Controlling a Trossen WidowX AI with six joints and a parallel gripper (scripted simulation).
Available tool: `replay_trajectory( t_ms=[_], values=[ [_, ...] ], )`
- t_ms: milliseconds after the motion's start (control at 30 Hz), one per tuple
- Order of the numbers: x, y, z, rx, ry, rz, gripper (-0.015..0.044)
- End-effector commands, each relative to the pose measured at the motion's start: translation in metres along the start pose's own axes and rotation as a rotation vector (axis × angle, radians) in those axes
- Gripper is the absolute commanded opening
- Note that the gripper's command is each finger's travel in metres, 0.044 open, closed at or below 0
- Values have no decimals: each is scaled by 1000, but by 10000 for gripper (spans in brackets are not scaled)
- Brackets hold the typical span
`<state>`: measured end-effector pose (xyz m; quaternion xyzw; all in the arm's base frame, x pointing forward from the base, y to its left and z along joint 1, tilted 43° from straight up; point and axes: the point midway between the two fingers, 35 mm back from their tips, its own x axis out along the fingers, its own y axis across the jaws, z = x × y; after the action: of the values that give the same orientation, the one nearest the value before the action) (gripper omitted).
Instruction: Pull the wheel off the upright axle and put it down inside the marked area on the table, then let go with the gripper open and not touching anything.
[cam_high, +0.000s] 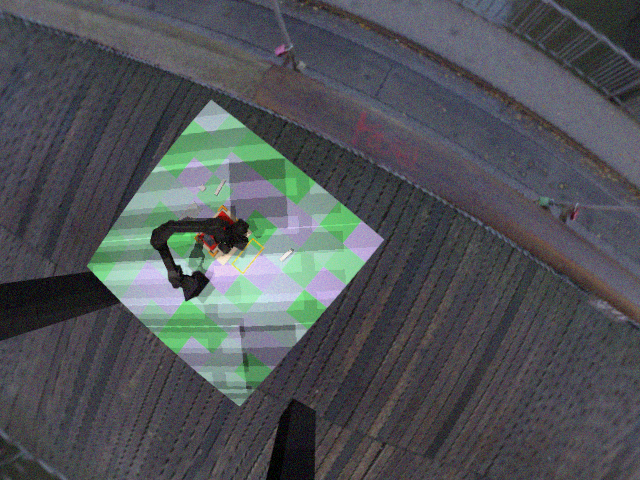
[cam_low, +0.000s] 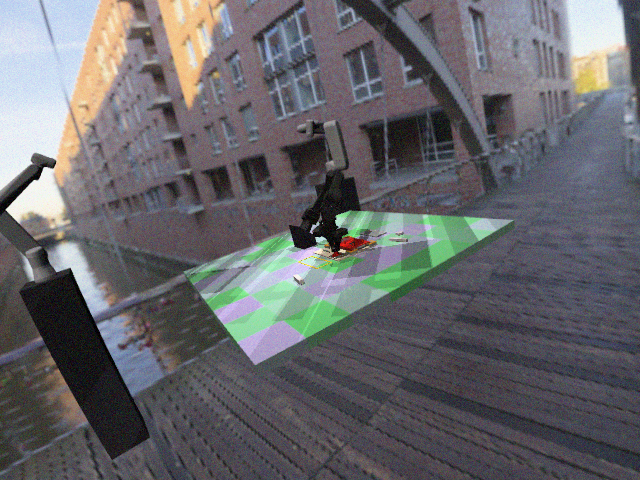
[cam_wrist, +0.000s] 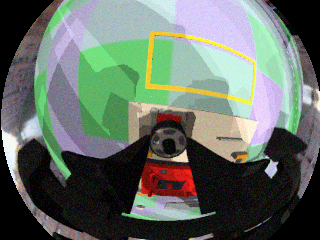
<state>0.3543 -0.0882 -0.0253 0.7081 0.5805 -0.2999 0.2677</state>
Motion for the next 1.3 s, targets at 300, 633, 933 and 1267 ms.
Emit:
replay_trajectory(
  t_ms=[300, 633, 933, 1267],
  values=[
    [-5, 0, 0, -2, -1, -2, 0],
    [-8, 0, 0, -1, 0, -3, 0],
    [-11, 0, 0, -1, 0, -3, 0],
    [-14, 0, 0, 0, 1, -4, 0]
  ],
)
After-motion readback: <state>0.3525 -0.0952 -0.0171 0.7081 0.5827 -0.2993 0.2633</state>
